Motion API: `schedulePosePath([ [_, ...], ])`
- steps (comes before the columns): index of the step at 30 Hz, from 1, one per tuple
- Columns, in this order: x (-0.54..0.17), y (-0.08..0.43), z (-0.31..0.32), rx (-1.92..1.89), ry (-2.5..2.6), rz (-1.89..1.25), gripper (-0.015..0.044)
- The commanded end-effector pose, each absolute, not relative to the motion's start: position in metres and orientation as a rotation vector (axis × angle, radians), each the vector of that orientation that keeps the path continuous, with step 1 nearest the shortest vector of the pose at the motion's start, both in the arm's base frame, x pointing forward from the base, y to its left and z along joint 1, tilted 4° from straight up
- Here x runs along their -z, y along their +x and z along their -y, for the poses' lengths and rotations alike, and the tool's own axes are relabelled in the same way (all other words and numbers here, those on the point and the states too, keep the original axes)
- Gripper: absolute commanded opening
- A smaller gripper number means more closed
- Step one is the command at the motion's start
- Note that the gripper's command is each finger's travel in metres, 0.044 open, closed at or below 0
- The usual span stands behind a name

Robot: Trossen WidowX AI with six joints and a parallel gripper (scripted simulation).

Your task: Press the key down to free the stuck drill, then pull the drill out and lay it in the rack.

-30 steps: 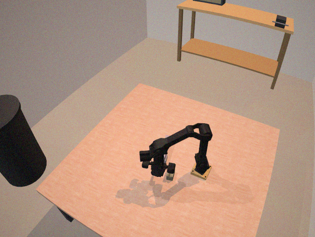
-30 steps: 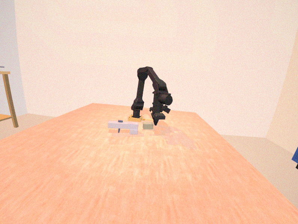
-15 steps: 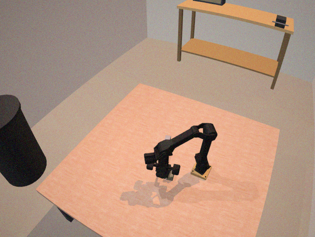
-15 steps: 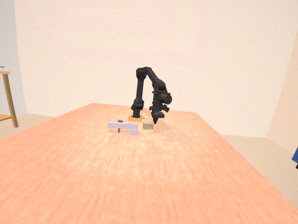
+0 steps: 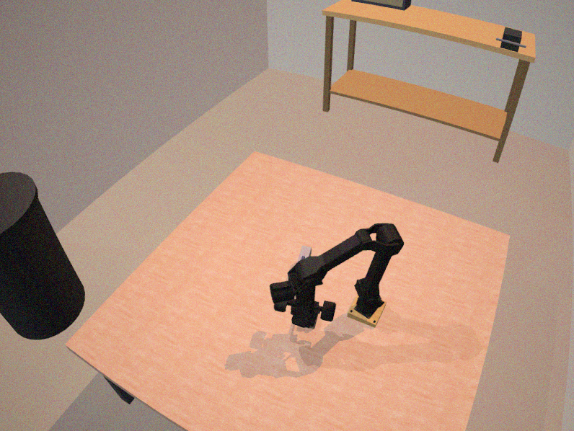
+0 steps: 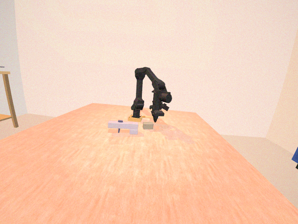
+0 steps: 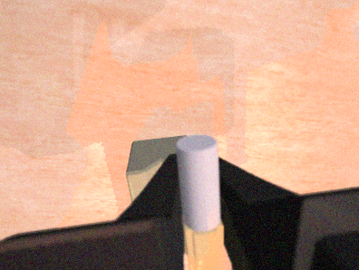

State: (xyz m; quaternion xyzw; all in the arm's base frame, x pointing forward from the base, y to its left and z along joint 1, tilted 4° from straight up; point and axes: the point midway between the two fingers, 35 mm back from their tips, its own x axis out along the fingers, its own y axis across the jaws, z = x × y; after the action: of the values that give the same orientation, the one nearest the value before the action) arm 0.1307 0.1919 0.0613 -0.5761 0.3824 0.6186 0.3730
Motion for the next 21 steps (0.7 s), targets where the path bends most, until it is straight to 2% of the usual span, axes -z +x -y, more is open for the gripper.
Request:
schedulePosePath([
  [1,-0.063,0.124,-0.191,-1.586,-1.471,-0.980,0.0000],
  [21,-0.041,0.115,-0.190,-1.586,-1.470,-0.981,0.0000],
])
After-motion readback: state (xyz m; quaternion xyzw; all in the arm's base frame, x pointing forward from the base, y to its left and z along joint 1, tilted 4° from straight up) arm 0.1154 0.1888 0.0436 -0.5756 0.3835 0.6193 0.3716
